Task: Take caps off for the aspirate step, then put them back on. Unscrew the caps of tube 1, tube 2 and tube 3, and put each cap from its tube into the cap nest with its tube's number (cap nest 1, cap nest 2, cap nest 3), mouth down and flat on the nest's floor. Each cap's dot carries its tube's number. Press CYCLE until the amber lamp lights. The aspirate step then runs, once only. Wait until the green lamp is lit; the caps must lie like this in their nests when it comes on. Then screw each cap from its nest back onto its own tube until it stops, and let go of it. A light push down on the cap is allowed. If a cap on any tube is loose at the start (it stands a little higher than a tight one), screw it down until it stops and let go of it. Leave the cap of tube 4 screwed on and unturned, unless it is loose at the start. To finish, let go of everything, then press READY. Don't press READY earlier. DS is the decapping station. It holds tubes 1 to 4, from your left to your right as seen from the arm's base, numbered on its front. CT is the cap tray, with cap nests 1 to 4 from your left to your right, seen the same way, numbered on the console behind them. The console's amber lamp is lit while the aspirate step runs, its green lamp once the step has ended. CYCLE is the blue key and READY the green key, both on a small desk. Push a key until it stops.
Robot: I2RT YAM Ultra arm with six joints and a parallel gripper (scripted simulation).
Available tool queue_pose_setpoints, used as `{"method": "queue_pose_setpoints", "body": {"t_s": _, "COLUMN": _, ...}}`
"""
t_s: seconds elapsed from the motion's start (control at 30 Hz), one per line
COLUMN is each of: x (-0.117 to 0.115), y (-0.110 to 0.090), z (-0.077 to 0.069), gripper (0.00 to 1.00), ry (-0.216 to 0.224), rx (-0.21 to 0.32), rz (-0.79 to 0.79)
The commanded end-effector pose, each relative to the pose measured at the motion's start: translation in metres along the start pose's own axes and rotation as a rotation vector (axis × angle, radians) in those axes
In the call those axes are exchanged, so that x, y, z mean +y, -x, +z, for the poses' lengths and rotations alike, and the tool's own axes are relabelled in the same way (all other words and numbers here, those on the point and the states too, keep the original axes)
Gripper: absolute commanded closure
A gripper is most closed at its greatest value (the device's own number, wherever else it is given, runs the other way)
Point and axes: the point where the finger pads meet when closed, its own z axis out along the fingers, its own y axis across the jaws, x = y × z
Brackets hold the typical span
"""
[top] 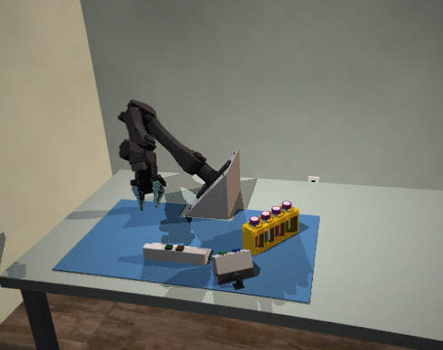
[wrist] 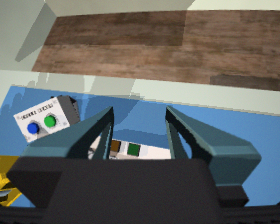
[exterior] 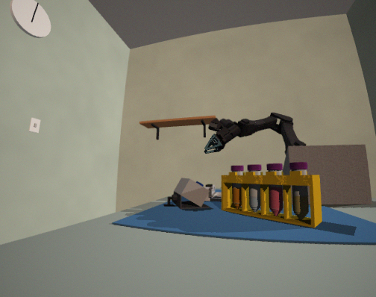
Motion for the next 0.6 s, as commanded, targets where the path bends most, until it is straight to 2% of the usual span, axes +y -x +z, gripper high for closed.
{"method": "queue_pose_setpoints", "body": {"t_s": 0.0, "x": 0.017, "y": 0.006, "z": 0.001, "gripper": 0.51, "ry": 0.052, "rx": 0.036, "rz": -0.048}}
{"method": "queue_pose_setpoints", "body": {"t_s": 0.07, "x": 0.026, "y": 0.003, "z": 0.004, "gripper": 0.51, "ry": 0.056, "rx": 0.040, "rz": -0.052}}
{"method": "queue_pose_setpoints", "body": {"t_s": 0.17, "x": 0.040, "y": -0.002, "z": 0.009, "gripper": 0.51, "ry": 0.101, "rx": 0.111, "rz": -0.106}}
{"method": "queue_pose_setpoints", "body": {"t_s": 0.3, "x": 0.049, "y": -0.005, "z": 0.012, "gripper": 0.51, "ry": 0.104, "rx": 0.116, "rz": -0.110}}
{"method": "queue_pose_setpoints", "body": {"t_s": 0.4, "x": 0.063, "y": -0.010, "z": 0.015, "gripper": 0.51, "ry": 0.146, "rx": 0.186, "rz": -0.169}}
{"method": "queue_pose_setpoints", "body": {"t_s": 0.5, "x": 0.071, "y": -0.014, "z": 0.017, "gripper": 0.51, "ry": 0.149, "rx": 0.191, "rz": -0.173}}
{"method": "queue_pose_setpoints", "body": {"t_s": 0.57, "x": 0.080, "y": -0.018, "z": 0.019, "gripper": 0.51, "ry": 0.173, "rx": 0.237, "rz": -0.214}}
